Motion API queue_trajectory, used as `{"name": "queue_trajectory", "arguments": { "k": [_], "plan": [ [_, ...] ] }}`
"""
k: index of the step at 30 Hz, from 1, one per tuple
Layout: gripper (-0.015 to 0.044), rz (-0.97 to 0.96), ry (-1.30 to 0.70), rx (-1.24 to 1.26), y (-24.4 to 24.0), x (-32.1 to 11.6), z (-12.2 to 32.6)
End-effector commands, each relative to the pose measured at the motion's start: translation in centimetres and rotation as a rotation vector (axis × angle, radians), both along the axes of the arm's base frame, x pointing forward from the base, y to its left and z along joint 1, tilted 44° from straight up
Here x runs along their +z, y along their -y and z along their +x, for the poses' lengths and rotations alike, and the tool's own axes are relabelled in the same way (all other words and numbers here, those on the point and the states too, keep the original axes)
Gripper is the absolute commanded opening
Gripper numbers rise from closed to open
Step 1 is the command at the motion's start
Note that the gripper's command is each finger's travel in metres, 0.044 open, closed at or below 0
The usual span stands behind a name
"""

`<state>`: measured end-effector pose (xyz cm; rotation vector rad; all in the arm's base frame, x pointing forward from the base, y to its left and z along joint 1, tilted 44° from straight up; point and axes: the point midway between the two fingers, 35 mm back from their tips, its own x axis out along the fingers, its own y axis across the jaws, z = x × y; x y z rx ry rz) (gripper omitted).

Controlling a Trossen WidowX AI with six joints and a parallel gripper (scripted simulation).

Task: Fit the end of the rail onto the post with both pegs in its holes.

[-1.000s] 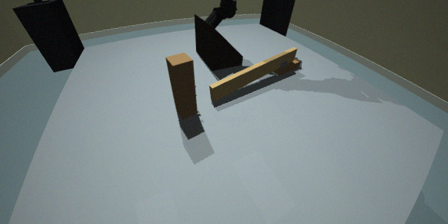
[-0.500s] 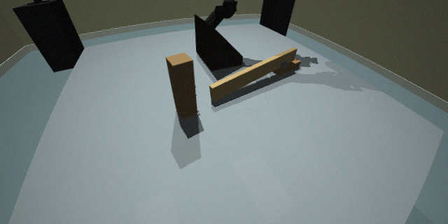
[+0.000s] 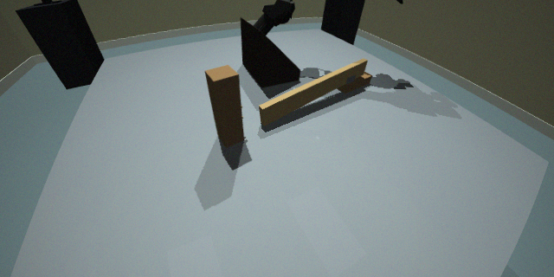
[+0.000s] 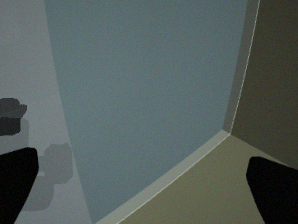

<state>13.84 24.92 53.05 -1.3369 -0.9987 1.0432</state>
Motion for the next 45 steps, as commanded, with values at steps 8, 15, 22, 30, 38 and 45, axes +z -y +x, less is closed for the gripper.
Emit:
{"name": "queue_trajectory", "arguments": {
  "k": [8,15,22,30,38,45],
  "plan": [
    [0.0440,-0.283,-0.207,-0.213,-0.3,-13.1,13.8],
    [0.0440,-0.425,-0.360,-0.290,2.6,-21.9,20.2],
    [0.0440,-0.537,-0.560,-0.347,7.7,-31.6,24.4],
    [0.0440,-0.602,-0.833,-0.377,15.2,-42.8,25.3],
    [0.0440,-0.568,-1.145,-0.365,22.4,-53.1,21.4],
    [0.0440,-0.487,-1.331,-0.340,25.4,-58.0,17.2]
  ]
}}
